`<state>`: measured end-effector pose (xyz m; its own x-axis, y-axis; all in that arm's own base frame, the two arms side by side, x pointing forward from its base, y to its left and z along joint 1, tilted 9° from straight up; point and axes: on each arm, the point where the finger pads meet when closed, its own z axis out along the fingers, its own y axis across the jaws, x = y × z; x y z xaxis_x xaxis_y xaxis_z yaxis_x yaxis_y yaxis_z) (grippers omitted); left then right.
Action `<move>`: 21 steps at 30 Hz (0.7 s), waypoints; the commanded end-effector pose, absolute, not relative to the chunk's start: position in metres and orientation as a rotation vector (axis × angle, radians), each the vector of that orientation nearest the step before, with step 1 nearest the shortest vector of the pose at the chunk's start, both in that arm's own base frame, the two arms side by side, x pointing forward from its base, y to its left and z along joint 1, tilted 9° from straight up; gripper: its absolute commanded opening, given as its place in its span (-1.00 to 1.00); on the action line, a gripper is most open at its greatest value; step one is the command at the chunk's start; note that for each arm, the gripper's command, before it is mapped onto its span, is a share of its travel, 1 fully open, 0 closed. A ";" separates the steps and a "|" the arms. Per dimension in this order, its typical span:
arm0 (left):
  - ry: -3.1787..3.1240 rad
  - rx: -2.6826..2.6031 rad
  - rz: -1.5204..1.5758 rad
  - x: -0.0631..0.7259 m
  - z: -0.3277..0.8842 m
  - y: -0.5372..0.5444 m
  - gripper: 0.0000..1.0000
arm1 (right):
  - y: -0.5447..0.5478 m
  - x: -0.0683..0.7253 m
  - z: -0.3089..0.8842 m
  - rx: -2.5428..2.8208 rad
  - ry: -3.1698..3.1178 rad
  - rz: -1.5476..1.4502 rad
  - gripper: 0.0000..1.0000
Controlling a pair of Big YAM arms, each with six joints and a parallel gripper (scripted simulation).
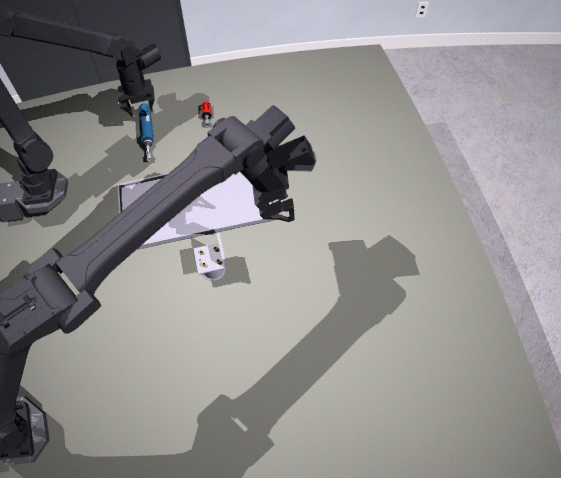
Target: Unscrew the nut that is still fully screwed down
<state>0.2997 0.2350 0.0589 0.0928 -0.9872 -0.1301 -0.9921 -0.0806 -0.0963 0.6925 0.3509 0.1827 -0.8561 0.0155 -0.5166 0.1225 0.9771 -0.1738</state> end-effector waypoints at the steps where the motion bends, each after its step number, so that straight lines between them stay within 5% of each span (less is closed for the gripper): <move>1: 1.978 -2.152 0.028 0.319 0.084 0.243 0.30 | 0.355 0.697 0.205 0.108 2.553 -0.236 0.72; 21: 1.978 -2.152 0.028 0.319 0.084 0.243 0.30 | 0.376 0.686 0.196 0.006 2.496 -0.155 0.72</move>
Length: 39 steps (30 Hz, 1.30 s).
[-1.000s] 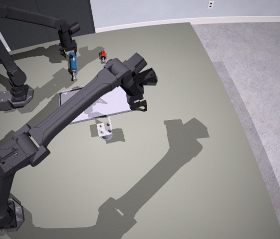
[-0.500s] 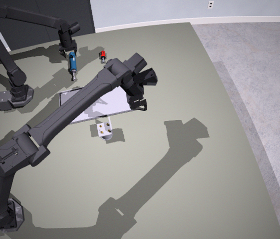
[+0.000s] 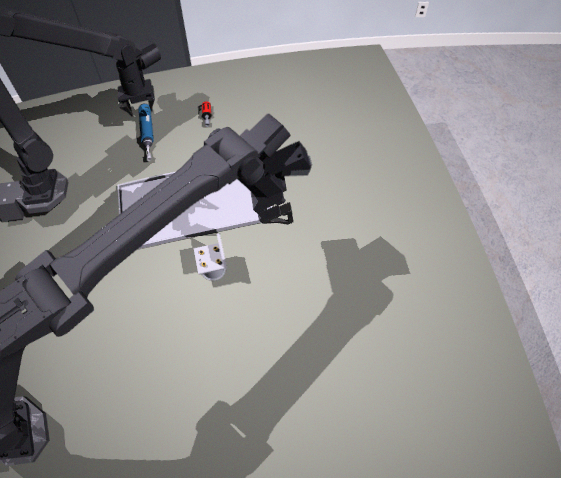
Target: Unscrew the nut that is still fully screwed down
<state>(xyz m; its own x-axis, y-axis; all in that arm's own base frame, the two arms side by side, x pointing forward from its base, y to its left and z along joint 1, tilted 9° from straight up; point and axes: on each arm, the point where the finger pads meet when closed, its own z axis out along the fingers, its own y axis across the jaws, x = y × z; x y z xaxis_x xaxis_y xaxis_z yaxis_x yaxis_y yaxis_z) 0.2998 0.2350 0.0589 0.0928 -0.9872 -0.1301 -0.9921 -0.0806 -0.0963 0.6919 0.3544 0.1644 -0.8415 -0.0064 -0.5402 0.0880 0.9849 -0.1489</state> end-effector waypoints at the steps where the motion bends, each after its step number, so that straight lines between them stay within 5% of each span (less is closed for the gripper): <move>1: 1.978 -2.152 0.028 0.319 0.084 0.243 0.30 | 0.378 0.686 0.194 -0.001 2.490 -0.148 0.72; 39: 1.978 -2.152 0.028 0.319 0.084 0.243 0.30 | 0.397 0.663 0.160 -0.172 2.327 -0.002 0.72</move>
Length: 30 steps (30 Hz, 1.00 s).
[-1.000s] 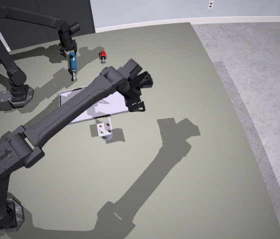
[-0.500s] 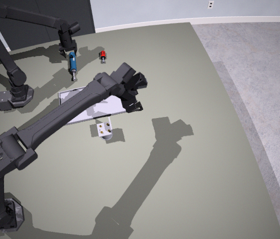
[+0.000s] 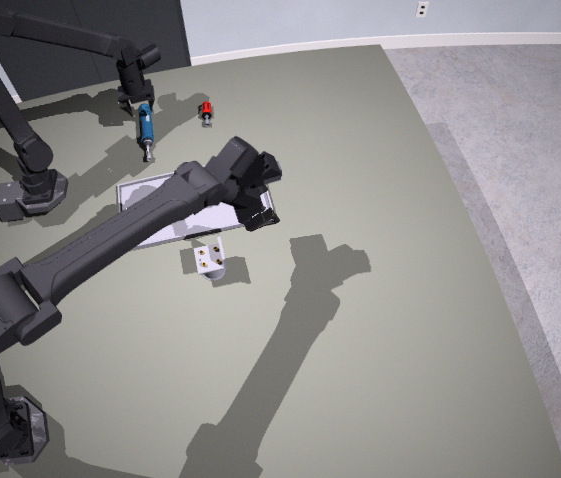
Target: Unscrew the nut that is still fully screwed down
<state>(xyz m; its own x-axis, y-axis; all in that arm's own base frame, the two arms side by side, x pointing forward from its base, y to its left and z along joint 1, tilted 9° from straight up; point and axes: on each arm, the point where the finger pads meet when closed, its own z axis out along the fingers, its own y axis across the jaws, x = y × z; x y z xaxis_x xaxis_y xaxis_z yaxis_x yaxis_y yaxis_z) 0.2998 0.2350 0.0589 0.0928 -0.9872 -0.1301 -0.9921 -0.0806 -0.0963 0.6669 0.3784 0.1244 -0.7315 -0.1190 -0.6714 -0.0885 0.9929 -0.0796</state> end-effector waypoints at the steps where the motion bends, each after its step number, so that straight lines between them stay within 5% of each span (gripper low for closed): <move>1: 1.978 -2.152 0.028 0.319 0.084 0.243 0.30 | 0.397 0.663 0.160 -0.172 2.327 -0.002 0.72; 30: 1.978 -2.152 0.028 0.319 0.084 0.243 0.30 | 0.397 0.618 0.137 -0.317 2.147 0.101 0.72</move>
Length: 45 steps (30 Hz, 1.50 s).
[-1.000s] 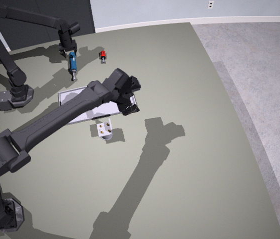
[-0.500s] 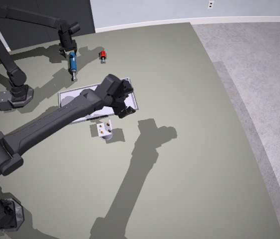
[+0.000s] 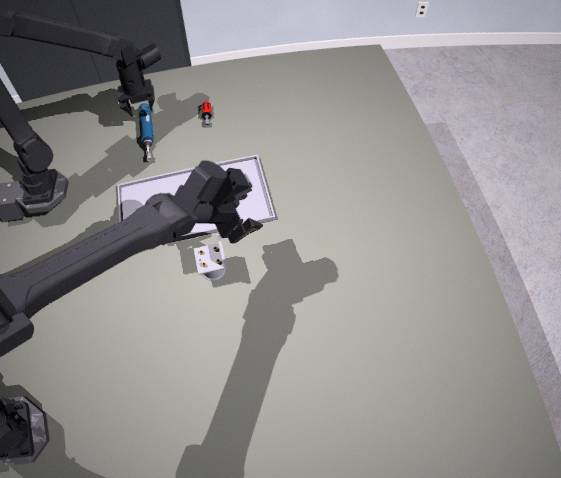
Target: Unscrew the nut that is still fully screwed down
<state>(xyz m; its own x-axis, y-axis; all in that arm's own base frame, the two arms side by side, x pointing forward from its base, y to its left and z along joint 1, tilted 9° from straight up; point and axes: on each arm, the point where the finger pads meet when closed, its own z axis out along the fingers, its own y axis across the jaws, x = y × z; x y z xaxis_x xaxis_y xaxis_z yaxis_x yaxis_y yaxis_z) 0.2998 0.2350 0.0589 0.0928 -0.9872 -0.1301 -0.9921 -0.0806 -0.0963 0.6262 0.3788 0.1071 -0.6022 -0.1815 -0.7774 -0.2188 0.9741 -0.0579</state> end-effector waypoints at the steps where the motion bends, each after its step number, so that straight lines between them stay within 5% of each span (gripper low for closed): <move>1: 1.978 -2.152 0.028 0.319 0.084 0.243 0.30 | 0.396 0.615 0.137 -0.322 2.139 0.105 0.72; 45: 1.978 -2.152 0.028 0.319 0.084 0.243 0.30 | 0.366 0.526 0.125 -0.472 1.878 0.184 0.72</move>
<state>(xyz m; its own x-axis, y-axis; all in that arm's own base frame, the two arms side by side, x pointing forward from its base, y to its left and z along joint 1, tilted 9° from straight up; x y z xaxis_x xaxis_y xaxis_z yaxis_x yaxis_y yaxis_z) 0.2998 0.2350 0.0589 0.0928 -0.9872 -0.1301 -0.9921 -0.0806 -0.0963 0.5394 0.3566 0.1001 -0.3570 -0.2413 -0.9024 -0.3796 0.9202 -0.0959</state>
